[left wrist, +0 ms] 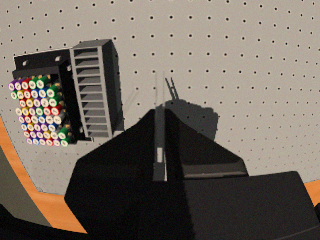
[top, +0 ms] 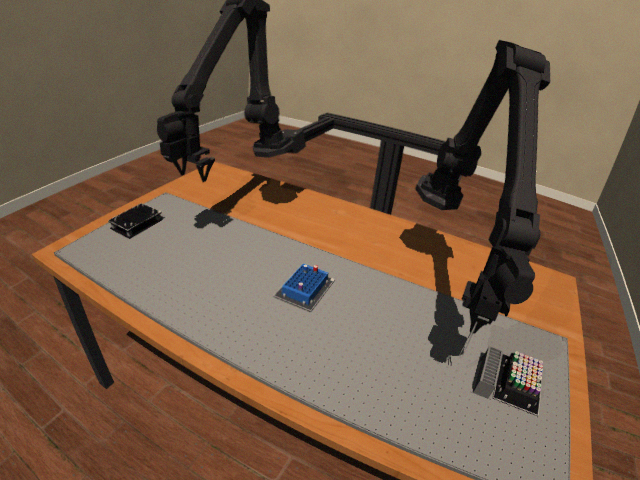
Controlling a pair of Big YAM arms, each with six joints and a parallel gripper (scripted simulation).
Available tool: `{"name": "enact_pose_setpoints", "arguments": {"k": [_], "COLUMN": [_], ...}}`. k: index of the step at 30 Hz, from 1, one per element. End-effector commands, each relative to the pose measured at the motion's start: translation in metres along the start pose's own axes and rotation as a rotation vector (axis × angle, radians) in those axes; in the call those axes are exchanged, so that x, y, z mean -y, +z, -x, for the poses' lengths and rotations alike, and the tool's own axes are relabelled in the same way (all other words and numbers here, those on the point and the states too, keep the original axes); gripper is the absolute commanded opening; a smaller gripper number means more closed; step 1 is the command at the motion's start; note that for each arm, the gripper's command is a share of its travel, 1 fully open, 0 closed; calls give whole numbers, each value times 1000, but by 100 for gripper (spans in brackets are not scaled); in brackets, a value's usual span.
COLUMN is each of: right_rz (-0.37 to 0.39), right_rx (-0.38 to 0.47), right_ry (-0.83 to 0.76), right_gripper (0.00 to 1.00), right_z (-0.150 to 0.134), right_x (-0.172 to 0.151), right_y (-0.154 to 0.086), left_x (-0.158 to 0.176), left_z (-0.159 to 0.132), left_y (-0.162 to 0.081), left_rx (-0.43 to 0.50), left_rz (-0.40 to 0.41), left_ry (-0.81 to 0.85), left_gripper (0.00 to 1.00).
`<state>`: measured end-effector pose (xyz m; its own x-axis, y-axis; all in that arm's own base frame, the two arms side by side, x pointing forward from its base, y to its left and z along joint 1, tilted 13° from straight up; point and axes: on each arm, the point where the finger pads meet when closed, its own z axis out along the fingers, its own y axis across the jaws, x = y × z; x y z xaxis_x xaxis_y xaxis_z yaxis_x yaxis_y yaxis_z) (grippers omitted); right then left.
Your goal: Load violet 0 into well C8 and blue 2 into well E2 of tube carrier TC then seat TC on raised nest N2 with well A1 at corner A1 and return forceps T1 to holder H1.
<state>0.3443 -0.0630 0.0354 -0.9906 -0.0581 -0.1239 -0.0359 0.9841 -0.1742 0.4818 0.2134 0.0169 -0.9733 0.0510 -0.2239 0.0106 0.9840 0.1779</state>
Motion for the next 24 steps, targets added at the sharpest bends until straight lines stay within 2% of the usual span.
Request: {"name": "enact_pose_setpoints", "arguments": {"k": [1, 24], "right_rz": [-15, -15], "right_rx": [78, 78], "right_ry": [31, 31], "right_gripper": [100, 100], "right_z": [33, 33], "right_x": [10, 10], "right_y": [-19, -19], "left_x": [-16, -50], "left_z": [13, 22], "left_y": [-2, -2], "left_rx": [7, 8], "left_rz": [3, 3], "left_ry": [4, 7], "left_gripper": [7, 7]}}
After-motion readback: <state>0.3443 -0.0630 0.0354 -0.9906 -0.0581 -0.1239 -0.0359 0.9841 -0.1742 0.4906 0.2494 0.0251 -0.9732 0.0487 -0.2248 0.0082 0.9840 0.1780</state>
